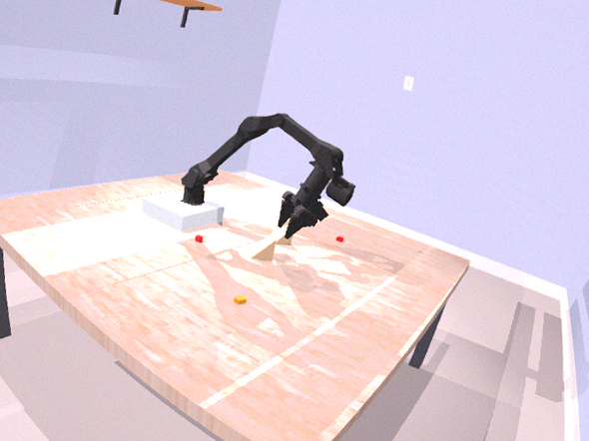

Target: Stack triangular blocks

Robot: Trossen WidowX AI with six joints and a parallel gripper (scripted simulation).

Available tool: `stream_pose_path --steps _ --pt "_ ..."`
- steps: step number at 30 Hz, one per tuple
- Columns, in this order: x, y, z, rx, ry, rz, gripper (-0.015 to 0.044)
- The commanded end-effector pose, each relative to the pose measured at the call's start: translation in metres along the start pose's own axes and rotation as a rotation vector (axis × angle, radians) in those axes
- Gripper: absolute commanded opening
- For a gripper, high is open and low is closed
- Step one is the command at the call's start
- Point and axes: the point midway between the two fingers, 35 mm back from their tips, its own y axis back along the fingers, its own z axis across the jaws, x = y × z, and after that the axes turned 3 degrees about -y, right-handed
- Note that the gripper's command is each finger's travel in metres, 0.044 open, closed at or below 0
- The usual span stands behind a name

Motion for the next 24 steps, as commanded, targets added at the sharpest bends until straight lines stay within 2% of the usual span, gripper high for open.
stream_pose_path --steps 1,24 --pt "0.001 -0.007 0.000 0.003 0.001 0.007 0.0440" --pt "0.003 -0.043 0.003 -0.002 0.007 0.018 0.0440"
